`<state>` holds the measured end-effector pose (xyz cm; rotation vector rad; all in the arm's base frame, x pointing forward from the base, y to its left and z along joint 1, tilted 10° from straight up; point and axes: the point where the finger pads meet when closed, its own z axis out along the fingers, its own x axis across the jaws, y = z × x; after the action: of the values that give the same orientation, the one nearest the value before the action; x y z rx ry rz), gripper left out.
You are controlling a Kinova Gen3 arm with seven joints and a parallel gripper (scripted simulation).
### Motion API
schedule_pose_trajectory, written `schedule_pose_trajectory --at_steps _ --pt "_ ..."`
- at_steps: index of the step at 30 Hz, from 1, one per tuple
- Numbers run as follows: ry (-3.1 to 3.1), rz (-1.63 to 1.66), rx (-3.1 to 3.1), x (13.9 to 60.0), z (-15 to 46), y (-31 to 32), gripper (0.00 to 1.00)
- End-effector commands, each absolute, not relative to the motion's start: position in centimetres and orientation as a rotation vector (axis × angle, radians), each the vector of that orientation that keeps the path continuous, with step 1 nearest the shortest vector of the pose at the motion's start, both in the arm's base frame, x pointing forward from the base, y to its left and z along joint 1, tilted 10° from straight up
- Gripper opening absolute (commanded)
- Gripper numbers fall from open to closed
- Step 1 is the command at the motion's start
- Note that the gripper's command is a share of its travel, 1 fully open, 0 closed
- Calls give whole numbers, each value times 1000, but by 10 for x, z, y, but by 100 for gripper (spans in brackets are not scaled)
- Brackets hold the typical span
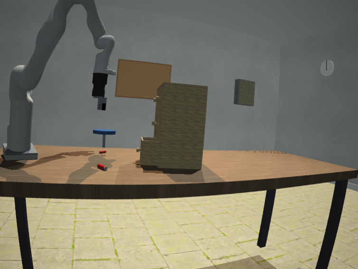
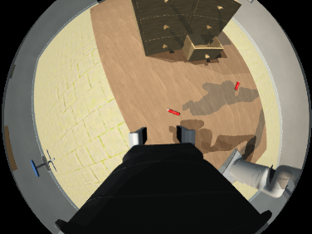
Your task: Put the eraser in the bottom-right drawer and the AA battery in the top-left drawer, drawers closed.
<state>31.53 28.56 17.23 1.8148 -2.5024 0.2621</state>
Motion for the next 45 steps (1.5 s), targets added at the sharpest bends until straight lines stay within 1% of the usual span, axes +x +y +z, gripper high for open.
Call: schedule_pose_trajectory --at_steps 1,18,45 --pt "-2469 259 1867 314 175 286 100" --pt "-2303 263 2063 309 178 289 100" --pt "-2286 268 2083 309 178 290 100"
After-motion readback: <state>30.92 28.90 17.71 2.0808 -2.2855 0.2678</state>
